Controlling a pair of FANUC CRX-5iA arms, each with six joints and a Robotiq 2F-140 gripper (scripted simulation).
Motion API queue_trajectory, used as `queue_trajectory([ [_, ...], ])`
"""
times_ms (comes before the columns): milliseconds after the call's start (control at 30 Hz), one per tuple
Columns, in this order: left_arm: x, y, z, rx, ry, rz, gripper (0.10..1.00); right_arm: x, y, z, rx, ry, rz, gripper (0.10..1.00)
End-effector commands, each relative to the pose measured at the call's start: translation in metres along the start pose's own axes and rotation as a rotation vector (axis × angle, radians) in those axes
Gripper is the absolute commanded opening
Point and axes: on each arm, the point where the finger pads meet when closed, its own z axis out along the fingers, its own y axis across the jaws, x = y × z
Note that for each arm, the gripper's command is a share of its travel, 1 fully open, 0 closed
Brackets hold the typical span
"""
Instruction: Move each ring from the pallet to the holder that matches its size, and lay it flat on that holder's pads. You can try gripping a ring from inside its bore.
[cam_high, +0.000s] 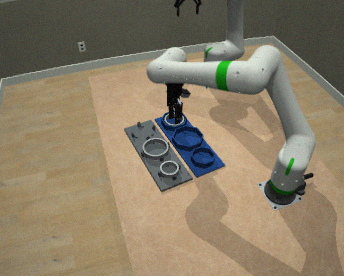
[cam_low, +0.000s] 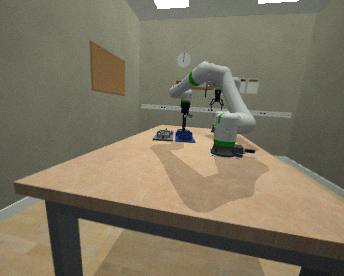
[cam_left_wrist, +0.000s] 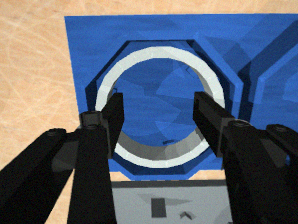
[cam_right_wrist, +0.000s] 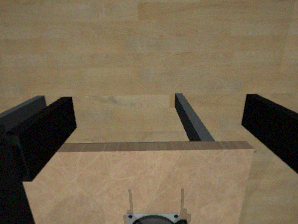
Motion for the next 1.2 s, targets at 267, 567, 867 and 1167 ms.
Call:
queue_trajectory([
  [267, -0.0001, -0.0007, -0.0015, 0.003, -0.001, 0.0, 0.512, 0.0003, 0.0001, -0.0008, 0.0, 0.002, 0.0, 1.0],
  [567, -0.0001, -0.0007, -0.0015, 0.003, -0.001, 0.0, 0.525, 0.0003, 0.0001, -0.0008, 0.0, 0.002, 0.0, 1.0],
  [867, -0.0001, -0.0007, -0.0015, 0.003, -0.001, 0.0, 0.531, 0.0003, 0.0001, -0.0008, 0.0, 0.002, 0.0, 1.0],
  [1167, -0.0001, -0.0007, -0.0029, 0.003, -0.001, 0.0, 0.531, 0.0003, 0.0001, -0.0008, 0.0, 0.002, 0.0, 1.0],
])
